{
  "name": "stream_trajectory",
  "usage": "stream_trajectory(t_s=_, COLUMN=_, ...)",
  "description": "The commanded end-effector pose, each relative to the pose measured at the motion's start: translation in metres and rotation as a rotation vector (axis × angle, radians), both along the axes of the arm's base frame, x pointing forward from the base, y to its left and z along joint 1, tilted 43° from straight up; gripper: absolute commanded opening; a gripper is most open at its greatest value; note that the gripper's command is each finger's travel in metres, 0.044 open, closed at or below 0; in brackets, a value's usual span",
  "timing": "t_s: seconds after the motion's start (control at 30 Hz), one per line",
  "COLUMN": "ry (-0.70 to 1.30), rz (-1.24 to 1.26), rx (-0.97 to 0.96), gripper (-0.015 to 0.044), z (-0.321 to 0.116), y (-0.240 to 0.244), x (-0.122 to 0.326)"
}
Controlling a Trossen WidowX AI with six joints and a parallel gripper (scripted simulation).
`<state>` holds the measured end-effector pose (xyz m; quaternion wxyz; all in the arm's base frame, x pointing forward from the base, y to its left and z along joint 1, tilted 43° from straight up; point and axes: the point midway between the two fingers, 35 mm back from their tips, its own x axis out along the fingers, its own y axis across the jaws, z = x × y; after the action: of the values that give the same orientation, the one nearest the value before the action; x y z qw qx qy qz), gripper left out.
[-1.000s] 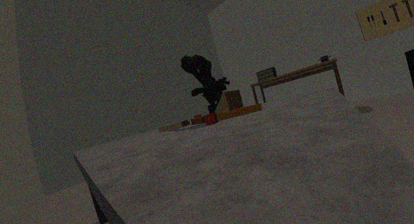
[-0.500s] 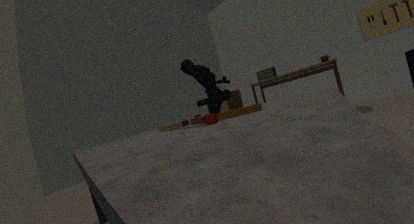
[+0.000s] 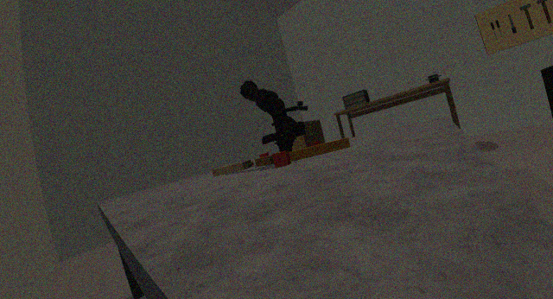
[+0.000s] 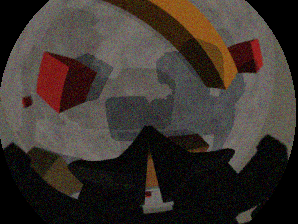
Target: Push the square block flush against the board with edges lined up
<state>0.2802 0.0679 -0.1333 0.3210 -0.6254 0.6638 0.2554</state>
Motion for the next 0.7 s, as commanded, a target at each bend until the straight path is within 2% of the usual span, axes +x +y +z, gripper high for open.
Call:
stream_trajectory(t_s=0.0, ry=0.001, rz=0.006, rx=-0.004, gripper=0.0, z=0.004, y=-0.005, x=-0.001)
stream_trajectory(t_s=0.67, ry=0.002, rz=0.006, rx=-0.005, gripper=0.0, z=0.02, y=-0.022, x=-0.001)
